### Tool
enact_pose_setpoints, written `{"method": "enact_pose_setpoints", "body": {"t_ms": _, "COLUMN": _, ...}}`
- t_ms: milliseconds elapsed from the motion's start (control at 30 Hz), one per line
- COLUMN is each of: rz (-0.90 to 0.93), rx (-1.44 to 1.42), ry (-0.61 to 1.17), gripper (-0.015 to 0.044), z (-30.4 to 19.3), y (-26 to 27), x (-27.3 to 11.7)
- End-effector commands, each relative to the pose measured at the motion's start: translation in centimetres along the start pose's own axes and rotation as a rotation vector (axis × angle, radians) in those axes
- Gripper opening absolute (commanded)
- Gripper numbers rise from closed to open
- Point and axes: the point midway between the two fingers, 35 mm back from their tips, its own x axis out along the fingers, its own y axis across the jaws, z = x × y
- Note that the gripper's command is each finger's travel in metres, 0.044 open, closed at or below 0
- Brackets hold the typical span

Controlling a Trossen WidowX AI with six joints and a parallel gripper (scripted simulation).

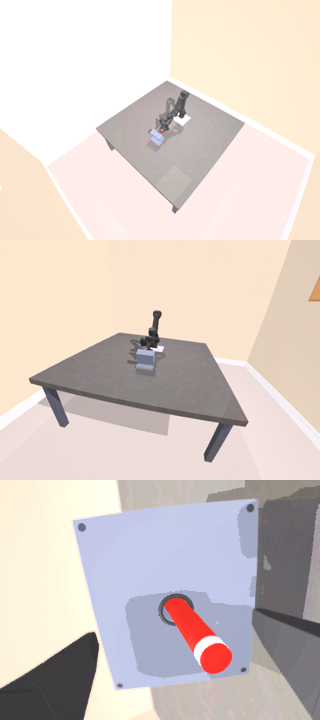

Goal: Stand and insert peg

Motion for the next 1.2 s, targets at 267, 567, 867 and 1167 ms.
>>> {"method": "enact_pose_setpoints", "body": {"t_ms": 267, "rz": -0.003, "rx": 0.0, "ry": 0.001, "gripper": 0.044, "z": 0.0, "y": 0.2, "x": -1.1}}
{"method": "enact_pose_setpoints", "body": {"t_ms": 567, "rz": -0.004, "rx": 0.0, "ry": 0.001, "gripper": 0.044, "z": 0.0, "y": 0.3, "x": -1.8}}
{"method": "enact_pose_setpoints", "body": {"t_ms": 867, "rz": -0.005, "rx": 0.0, "ry": 0.001, "gripper": 0.044, "z": 0.0, "y": 0.5, "x": -2.5}}
{"method": "enact_pose_setpoints", "body": {"t_ms": 1167, "rz": -0.006, "rx": 0.0, "ry": 0.001, "gripper": 0.044, "z": 0.0, "y": 0.6, "x": -3.2}}
